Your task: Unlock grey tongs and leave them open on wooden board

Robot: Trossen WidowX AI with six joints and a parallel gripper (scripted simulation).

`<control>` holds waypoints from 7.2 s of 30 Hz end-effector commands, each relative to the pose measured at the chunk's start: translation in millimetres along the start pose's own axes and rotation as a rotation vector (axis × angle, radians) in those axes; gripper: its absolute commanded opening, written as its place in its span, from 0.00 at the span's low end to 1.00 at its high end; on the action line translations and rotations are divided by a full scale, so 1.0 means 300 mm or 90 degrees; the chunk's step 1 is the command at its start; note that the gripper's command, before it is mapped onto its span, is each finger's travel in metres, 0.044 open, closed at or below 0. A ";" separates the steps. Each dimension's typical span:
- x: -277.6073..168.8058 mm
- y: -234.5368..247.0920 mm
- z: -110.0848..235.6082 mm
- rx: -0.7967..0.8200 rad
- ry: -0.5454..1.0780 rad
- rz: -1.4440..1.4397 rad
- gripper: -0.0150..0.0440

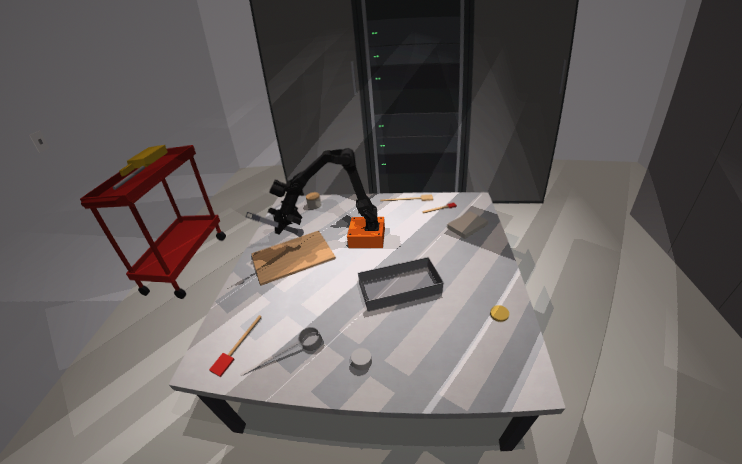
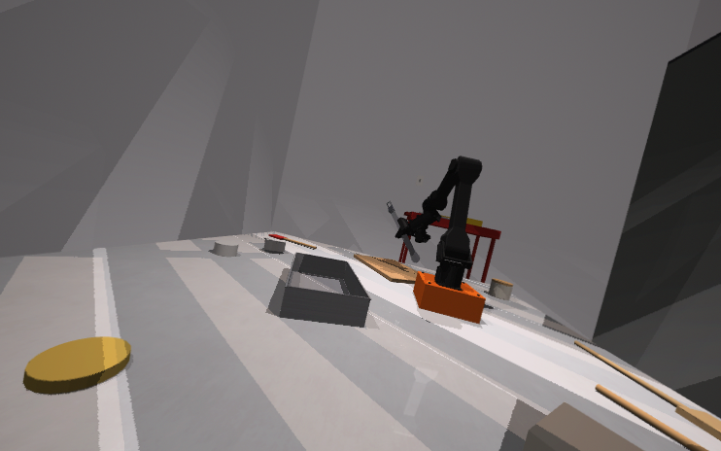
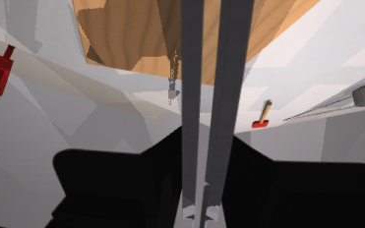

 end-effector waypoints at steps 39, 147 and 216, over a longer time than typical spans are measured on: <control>0.088 -0.062 0.153 0.016 0.250 0.077 0.00; -0.106 -0.060 -0.245 -0.057 -0.516 0.078 0.00; -0.197 -0.560 -0.165 -0.065 -0.515 0.074 1.00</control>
Point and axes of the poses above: the point midway between the two fingers, 35 mm back from their tips, its own z axis back along the fingers, its own y axis across the jaws, x = y × z, the point moved 10 cm from there along z, back along the fingers, and after that the axes turned 9 degrees about z, right-handed, at the moved point
